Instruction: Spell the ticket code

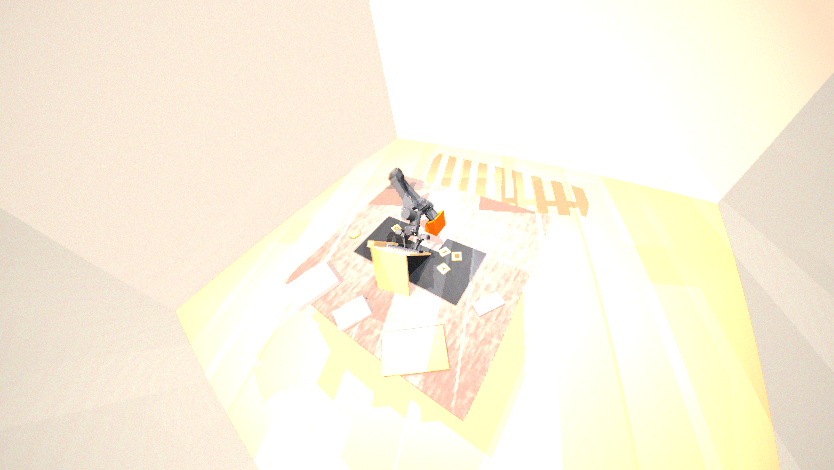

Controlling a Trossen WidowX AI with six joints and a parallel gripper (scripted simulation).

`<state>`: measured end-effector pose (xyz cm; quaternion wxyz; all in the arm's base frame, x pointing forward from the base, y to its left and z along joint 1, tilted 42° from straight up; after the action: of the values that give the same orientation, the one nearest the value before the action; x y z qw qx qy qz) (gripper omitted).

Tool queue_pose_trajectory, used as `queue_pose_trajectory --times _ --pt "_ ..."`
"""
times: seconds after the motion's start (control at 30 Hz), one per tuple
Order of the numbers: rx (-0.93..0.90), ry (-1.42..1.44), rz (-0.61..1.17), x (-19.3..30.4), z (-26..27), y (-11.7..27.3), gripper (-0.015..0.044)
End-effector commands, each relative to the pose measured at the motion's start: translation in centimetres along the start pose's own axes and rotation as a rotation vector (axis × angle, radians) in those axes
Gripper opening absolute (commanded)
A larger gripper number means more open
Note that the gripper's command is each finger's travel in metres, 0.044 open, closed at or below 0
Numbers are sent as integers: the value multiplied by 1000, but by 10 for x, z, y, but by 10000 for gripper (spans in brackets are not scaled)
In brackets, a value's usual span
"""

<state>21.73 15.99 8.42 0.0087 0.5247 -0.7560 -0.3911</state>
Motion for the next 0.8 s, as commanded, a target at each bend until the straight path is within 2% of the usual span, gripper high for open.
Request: queue_pose_trajectory --times 0.0,0.77 --pt "-2 -2 -8 -1 -4 1 0" --pt "-1 -1 -8 1 -20 1 0"
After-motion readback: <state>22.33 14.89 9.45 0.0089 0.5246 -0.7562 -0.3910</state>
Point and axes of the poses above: the point midway between the two fingers, 35 mm back from their tips, its own y axis back along the fingers, its own z axis across the jaws, x = y × z, the point moved 9 cm from there along y, back along the fingers, and after that the axes turned 7 degrees about y, right-handed, at the moved point
